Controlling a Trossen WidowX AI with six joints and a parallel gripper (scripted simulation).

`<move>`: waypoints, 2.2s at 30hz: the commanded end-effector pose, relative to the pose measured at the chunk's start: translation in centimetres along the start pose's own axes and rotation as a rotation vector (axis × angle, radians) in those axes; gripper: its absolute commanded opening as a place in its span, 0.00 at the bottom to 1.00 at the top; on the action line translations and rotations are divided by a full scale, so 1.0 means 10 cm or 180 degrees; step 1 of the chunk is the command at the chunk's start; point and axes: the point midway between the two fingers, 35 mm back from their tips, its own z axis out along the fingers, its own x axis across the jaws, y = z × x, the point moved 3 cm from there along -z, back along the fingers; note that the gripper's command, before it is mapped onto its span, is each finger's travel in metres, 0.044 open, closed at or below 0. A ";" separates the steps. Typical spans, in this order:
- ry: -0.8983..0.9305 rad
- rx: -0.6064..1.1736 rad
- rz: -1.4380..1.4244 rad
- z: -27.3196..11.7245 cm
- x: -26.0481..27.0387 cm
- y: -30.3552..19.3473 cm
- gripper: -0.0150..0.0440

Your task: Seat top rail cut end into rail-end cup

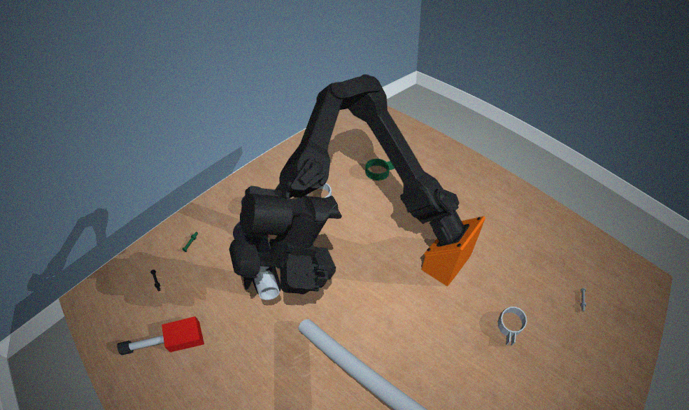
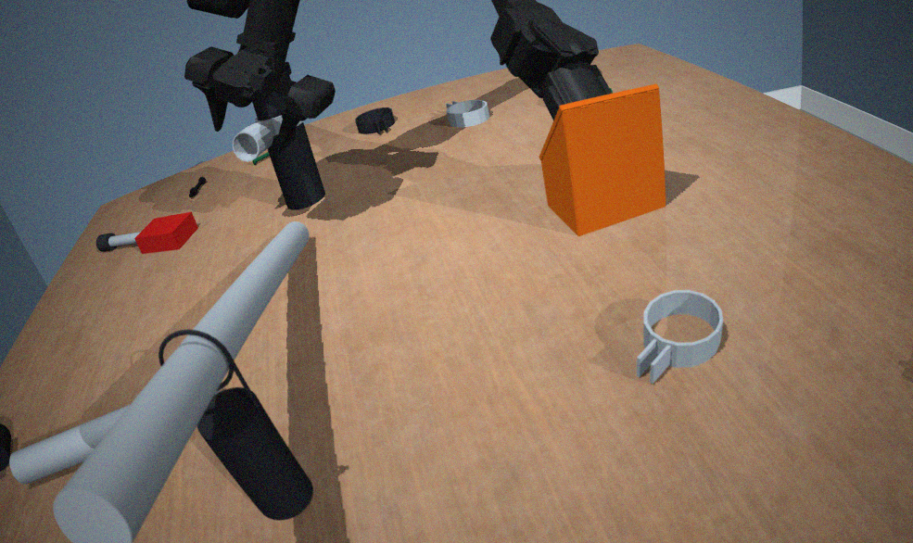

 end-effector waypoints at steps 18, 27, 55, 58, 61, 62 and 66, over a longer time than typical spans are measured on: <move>-0.0002 0.0005 -0.0040 0.35 0.03 0.00 1.00; -0.0010 0.0010 -0.0043 0.41 0.03 -0.01 0.82; -0.0007 -0.0173 -0.0364 0.36 0.12 -0.04 0.25; -0.0007 -0.0227 -0.0459 0.34 0.15 -0.05 0.25; -0.0007 -0.0240 -0.0481 0.34 0.15 -0.05 0.25; -0.0006 -0.0255 -0.0506 0.34 0.16 -0.05 0.25; -0.0006 -0.0315 -0.0612 0.32 0.19 -0.06 0.25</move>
